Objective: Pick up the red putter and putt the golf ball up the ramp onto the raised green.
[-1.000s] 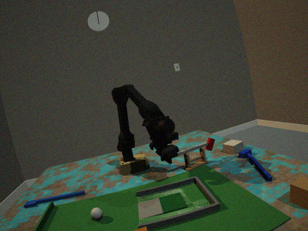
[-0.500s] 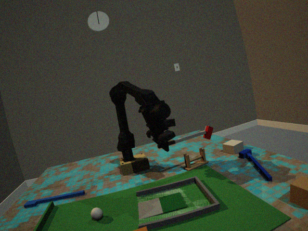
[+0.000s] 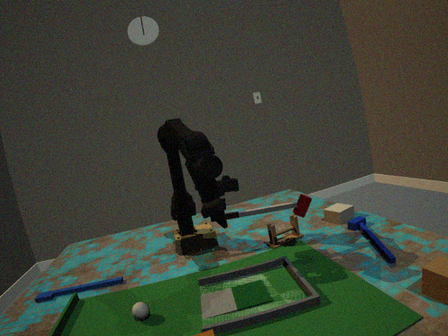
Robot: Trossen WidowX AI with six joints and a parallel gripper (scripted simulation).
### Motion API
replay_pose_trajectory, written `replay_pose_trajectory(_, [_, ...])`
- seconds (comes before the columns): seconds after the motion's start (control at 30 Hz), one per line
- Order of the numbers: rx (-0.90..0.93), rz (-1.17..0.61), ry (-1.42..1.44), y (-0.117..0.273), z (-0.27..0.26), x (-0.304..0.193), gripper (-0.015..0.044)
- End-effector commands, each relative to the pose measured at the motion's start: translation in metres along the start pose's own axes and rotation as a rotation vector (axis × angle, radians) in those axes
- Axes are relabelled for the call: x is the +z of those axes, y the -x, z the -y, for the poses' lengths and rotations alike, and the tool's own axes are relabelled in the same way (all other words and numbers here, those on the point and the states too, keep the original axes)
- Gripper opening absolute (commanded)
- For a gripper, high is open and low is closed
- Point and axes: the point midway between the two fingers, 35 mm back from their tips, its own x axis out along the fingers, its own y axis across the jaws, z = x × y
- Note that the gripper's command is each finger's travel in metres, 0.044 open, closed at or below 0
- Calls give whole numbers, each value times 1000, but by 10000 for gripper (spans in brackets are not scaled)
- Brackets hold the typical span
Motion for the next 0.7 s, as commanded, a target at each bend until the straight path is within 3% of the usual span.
replay_pose_trajectory(0.0, [-24, -5, -122, 7, 12, -19, 0])
replay_pose_trajectory(0.67, [-110, -75, -608, 37, 40, -125, 0])
